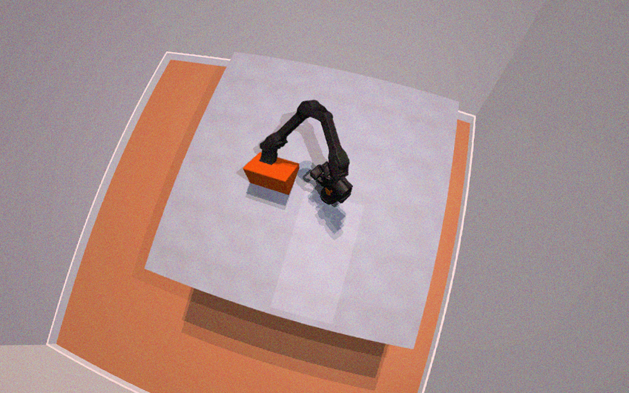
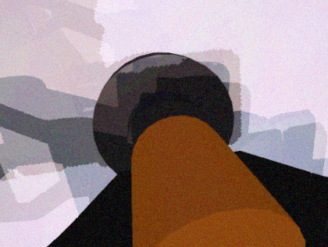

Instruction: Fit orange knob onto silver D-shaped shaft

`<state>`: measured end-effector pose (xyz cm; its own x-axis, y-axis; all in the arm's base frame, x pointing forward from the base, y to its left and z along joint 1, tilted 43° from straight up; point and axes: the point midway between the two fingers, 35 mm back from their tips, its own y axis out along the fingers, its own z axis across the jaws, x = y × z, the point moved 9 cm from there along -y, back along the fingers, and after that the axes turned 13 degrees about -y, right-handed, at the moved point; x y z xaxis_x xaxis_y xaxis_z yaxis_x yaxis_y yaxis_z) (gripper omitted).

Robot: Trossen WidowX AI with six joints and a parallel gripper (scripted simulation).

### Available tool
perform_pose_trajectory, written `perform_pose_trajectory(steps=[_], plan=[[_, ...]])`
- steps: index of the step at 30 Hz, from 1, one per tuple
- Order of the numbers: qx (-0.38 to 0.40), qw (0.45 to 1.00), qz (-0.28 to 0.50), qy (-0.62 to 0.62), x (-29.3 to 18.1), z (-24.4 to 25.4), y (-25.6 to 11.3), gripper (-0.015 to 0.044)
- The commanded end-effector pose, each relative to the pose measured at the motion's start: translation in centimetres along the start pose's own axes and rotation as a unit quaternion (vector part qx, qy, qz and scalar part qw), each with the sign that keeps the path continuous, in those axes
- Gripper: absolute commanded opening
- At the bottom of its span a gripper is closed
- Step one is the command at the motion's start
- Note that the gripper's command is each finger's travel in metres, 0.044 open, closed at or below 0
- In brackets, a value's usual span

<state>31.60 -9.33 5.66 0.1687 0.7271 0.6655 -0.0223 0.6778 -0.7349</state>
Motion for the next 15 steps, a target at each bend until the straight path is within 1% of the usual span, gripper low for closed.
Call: perform_pose_trajectory(steps=[1, 10, 15], plan=[[-0.001, 1.0, -0.001, -0.004, 0.04, -0.02, 0.04, 0.0], [-0.001, 1.0, -0.001, -0.009, 0.11, 0.01, -0.44, 0.0], [-0.001, 0.996, -0.001, -0.088, 0.06, 0.01, -0.35, 0.0]])
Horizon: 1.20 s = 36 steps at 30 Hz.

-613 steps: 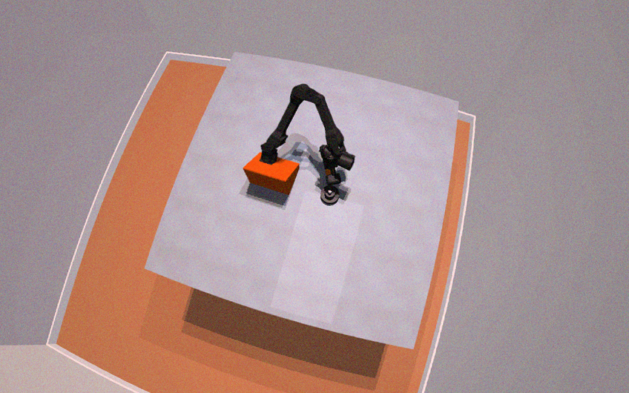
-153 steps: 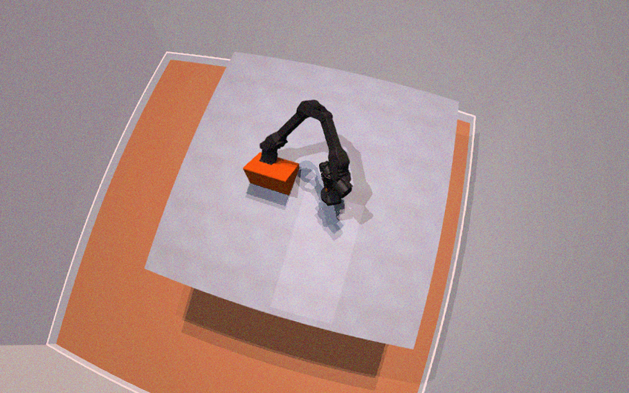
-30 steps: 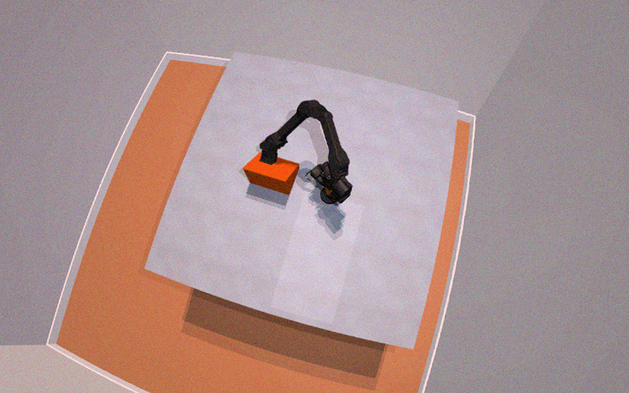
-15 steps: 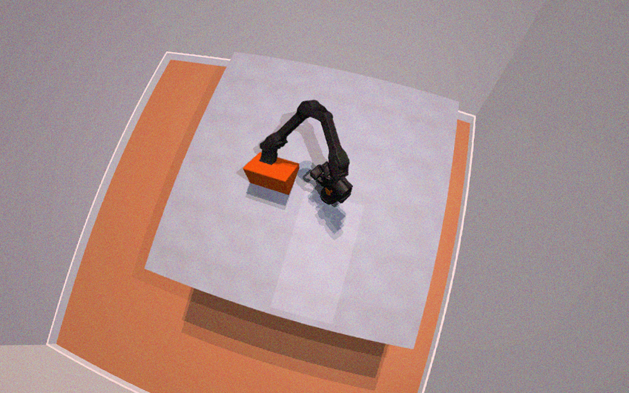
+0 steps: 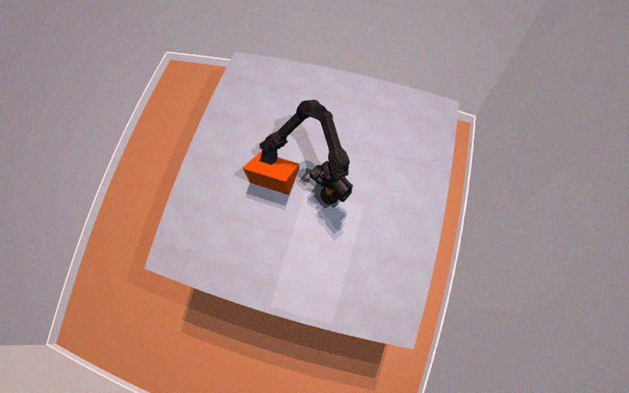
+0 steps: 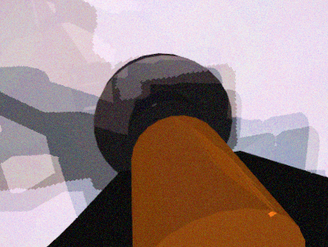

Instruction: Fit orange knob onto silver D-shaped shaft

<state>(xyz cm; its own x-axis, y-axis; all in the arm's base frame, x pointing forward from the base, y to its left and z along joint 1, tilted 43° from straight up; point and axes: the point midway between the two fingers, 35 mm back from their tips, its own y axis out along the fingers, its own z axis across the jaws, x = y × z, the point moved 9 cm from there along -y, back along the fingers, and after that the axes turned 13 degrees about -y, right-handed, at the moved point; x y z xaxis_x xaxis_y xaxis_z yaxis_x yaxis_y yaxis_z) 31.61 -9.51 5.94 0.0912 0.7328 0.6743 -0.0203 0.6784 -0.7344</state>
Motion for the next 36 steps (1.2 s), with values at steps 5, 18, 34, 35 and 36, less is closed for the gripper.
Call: perform_pose_trajectory(steps=[5, 18, 34, 35, 36], plan=[[0.0, 0.998, 0.0, -0.07, -0.08, 0.03, 0.24, 0.0], [0.0, 0.998, -0.001, -0.07, -0.01, -0.01, 0.38, 0.0], [0.0, 0.988, 0.0, -0.153, 0.0, -0.01, -0.02, 0.0], [0.0, 0.986, 0.0, -0.169, -0.02, 0.0, 0.05, 0.0], [0.0, 0.985, 0.0, -0.174, -0.03, 0.02, 0.12, 0.0]])
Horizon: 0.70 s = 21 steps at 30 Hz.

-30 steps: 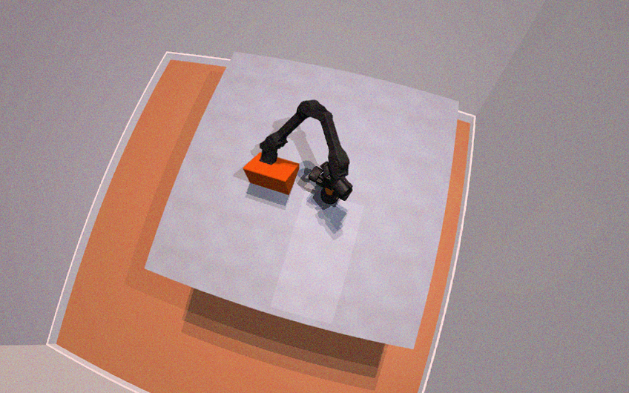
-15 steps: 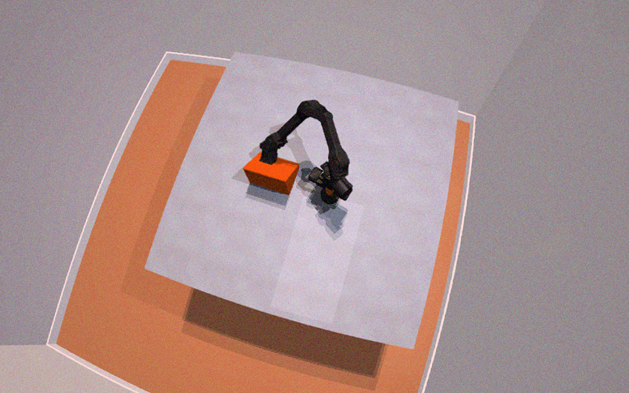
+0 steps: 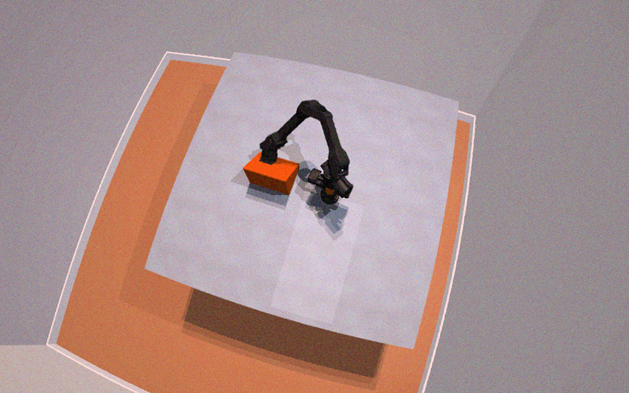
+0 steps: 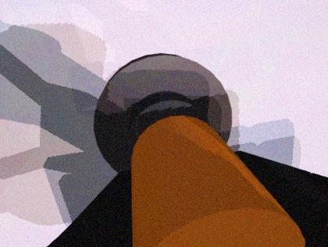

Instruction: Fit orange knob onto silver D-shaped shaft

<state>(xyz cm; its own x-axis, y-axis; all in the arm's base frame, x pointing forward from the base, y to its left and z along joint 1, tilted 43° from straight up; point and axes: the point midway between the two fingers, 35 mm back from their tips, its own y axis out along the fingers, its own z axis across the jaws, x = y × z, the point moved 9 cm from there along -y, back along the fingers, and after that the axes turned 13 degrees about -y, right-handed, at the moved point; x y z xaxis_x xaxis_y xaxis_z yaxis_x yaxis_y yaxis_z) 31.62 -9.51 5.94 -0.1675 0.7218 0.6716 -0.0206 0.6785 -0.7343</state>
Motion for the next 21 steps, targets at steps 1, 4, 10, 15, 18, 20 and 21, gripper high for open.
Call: perform_pose_trajectory(steps=[1, 4, 10, 15, 18, 20, 21], plan=[[0.0, 0.999, 0.0, -0.045, -0.03, 0.04, 0.16, 0.0], [0.0, 0.999, 0.0, -0.045, -0.06, 0.05, 0.24, 0.0], [0.0, 0.999, 0.0, -0.045, -0.04, -0.01, 0.38, 0.0], [0.0, 0.999, 0.0, -0.045, -0.02, 0.0, 0.33, 0.0], [0.0, 0.999, 0.0, -0.045, 0.0, 0.0, 0.38, 0.0], [0.0, 0.999, 0.0, -0.045, 0.0, 0.0, 0.38, 0.0], [0.0, 0.999, 0.0, -0.045, 0.0, 0.0, 0.38, 0.0]])
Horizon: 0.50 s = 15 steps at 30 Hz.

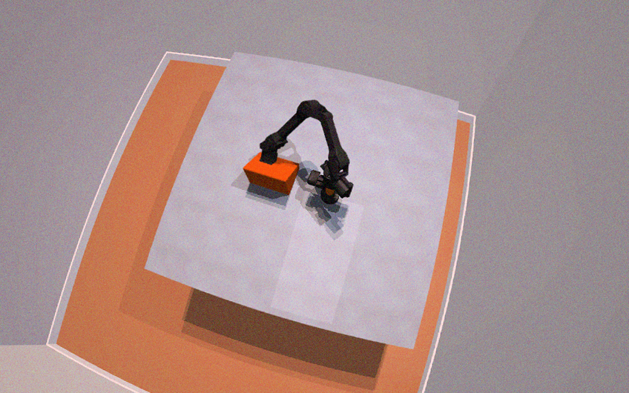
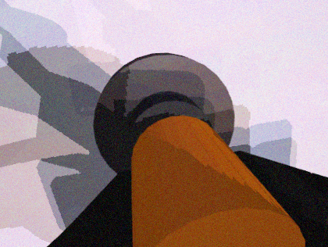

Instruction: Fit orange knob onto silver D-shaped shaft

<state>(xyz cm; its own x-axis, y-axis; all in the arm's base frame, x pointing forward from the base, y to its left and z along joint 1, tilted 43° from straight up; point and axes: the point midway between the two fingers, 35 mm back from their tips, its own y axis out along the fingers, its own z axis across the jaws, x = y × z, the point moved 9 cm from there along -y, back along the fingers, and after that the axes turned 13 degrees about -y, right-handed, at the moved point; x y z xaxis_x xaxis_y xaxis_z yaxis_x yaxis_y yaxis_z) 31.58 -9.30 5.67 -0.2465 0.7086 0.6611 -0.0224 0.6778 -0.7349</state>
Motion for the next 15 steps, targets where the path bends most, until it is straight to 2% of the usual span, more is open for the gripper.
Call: perform_pose_trajectory(steps=[1, 8, 15], plan=[[-0.001, 1.0, -0.001, -0.004, 0.03, -0.04, 0.04, 0.0], [-0.001, 1.0, 0.0, -0.009, 0.06, -0.08, -0.45, 0.0], [-0.001, 0.994, 0.0, -0.109, 0.01, -0.02, -0.23, 0.0]])
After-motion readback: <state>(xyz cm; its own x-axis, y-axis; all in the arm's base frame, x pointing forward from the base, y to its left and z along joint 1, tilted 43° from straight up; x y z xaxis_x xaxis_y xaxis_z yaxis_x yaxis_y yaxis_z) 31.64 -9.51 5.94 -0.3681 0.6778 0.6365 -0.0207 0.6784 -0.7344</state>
